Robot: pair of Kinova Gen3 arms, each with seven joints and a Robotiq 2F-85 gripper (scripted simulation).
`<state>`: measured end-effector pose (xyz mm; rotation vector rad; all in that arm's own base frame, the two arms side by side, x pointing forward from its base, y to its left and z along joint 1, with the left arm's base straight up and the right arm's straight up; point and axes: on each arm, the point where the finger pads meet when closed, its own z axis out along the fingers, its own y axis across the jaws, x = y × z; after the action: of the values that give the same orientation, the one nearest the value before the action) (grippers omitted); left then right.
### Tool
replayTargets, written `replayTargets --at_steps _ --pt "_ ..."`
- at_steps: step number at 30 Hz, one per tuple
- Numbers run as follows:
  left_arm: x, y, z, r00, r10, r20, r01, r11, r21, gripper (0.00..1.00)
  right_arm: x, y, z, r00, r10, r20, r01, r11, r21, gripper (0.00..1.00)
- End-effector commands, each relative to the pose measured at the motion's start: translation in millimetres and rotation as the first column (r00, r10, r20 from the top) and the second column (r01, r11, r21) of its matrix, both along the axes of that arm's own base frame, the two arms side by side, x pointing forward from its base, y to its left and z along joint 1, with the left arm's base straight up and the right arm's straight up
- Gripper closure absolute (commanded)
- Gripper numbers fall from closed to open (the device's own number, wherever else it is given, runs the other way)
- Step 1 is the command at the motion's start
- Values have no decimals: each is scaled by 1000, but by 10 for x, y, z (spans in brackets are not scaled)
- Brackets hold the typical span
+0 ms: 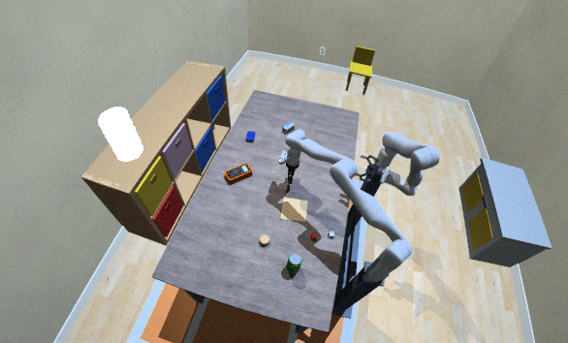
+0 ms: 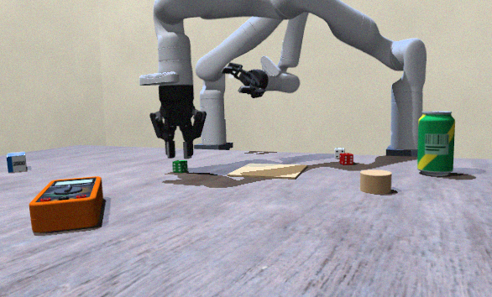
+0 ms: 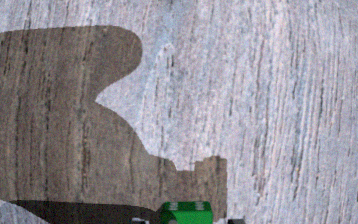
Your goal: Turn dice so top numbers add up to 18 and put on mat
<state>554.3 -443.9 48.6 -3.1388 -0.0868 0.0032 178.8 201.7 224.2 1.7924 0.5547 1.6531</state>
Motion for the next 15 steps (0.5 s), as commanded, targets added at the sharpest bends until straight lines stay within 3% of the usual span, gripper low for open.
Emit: replayTargets --at_steps 1,15 --pt "5 -5 -16 1000 0 2 0 1000 -2 536 0 0 5 1000 0 0 0 1000 1 2" --pt "5 -5 -226 1000 0 2 0 1000 -2 536 0 0 5 1000 0 0 0 1000 1 2"
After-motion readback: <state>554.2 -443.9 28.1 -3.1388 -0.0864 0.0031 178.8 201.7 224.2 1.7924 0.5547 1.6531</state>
